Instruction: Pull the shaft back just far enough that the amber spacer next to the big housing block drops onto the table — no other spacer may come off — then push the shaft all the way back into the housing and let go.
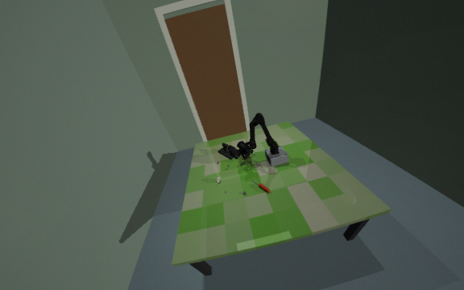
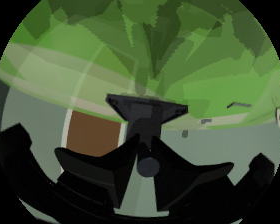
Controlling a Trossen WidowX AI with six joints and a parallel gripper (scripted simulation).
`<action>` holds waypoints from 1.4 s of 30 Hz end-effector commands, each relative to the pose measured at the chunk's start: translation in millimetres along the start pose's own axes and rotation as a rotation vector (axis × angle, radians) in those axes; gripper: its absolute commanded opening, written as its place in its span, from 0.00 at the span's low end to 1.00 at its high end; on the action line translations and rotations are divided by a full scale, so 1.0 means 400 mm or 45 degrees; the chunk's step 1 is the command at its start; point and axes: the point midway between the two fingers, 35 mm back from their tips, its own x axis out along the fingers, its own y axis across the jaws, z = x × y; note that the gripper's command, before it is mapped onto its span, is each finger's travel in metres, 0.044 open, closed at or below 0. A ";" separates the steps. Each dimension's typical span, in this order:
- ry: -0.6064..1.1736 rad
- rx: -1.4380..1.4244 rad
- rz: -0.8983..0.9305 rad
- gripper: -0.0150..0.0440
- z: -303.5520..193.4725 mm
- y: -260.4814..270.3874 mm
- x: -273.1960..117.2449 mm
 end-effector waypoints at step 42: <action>-0.002 0.005 0.000 0.25 0.007 0.001 -0.012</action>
